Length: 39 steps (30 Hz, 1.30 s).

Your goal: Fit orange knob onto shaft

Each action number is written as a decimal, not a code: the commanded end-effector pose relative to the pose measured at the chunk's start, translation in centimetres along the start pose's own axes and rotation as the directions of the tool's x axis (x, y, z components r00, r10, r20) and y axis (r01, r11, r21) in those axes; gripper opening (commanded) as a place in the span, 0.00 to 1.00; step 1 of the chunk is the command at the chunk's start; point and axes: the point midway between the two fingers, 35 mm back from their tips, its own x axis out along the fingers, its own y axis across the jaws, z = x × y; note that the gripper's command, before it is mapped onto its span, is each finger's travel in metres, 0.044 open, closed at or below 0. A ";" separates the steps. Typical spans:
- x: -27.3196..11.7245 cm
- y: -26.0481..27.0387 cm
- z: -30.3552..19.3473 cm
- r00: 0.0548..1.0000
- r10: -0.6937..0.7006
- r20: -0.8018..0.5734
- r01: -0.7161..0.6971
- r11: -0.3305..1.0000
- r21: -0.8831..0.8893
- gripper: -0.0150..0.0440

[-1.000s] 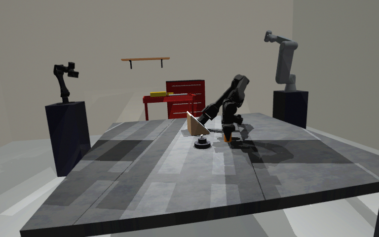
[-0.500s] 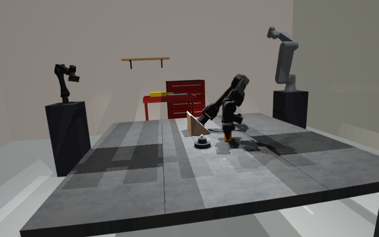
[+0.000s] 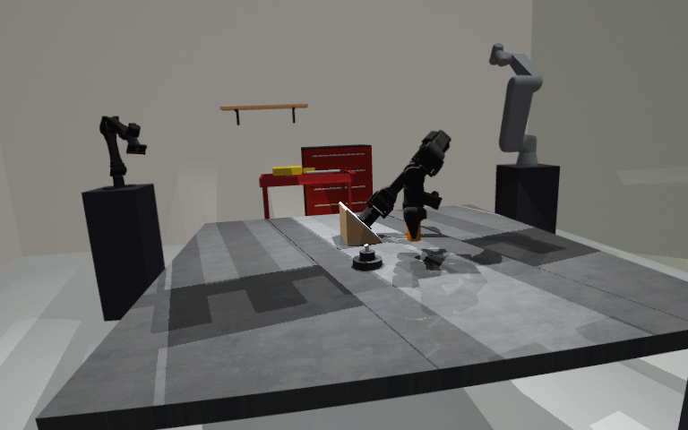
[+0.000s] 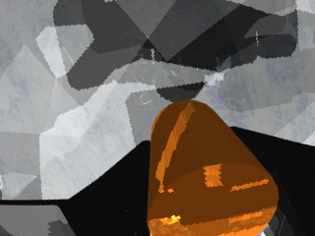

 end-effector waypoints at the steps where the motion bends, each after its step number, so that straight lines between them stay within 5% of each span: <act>1: -1.4 -0.3 -0.1 1.000 -0.009 -0.003 0.009 1.000 -0.002 0.25; 23: -8.4 -0.4 -0.1 1.000 -0.017 0.005 0.017 1.000 0.014 0.25; 39: -7.6 -2.7 -3.1 1.000 -0.011 0.001 0.011 1.000 0.006 0.25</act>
